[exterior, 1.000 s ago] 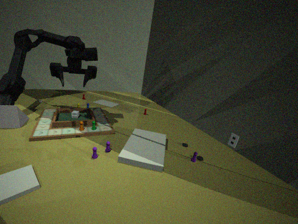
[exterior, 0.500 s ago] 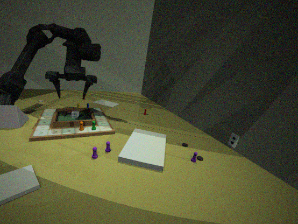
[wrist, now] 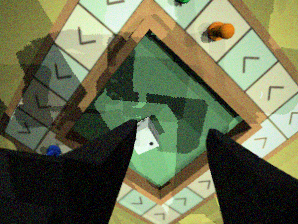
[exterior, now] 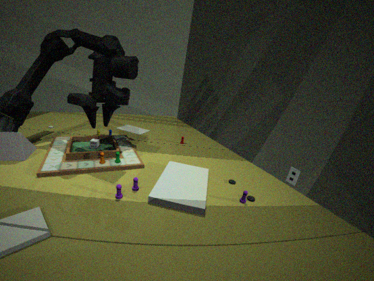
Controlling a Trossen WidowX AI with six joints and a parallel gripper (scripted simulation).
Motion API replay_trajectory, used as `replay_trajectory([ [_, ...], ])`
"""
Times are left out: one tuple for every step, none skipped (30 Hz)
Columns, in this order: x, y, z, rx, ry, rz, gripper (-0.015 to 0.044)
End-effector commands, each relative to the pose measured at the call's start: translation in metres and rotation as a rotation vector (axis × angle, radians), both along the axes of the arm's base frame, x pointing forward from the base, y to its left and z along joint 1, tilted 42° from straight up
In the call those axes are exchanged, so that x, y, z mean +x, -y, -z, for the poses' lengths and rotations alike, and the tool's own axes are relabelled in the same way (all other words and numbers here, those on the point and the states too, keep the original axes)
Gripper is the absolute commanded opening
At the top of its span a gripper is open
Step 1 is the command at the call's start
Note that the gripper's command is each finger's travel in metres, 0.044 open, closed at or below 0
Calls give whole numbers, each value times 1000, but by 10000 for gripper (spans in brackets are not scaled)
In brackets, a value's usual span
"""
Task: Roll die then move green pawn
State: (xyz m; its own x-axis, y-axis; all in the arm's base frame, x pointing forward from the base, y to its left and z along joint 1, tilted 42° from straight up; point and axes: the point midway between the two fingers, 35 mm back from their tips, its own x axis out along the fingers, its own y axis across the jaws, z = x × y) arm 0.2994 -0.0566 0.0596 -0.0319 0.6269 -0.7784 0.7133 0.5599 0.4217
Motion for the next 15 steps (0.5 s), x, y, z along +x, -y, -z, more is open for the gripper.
replay_trajectory([
  [35, 21, 32, 39, 417, -472, 200],
  [40, 24, 37, 43, 481, -545, 200],
  [44, 26, 42, 47, 545, -618, 200],
  [48, 29, 48, 51, 609, -690, 200],
  [52, 31, 53, 55, 674, -762, 200],
  [55, 34, 58, 57, 728, -822, 200],
  [57, 35, 60, 59, 761, -857, 200],
  [57, 35, 61, 59, 771, -869, 200],
  [57, 35, 61, 59, 771, -869, 200],
  [57, 35, 61, 59, 771, -869, 200],
  [57, 35, 61, 59, 771, -869, 200],
  [57, 35, 61, 59, 771, -869, 200],
  [57, 35, 61, 59, 771, -869, 200],
  [57, 35, 61, 59, 771, -869, 200],
  [57, 35, 61, 59, 771, -869, 200],
])
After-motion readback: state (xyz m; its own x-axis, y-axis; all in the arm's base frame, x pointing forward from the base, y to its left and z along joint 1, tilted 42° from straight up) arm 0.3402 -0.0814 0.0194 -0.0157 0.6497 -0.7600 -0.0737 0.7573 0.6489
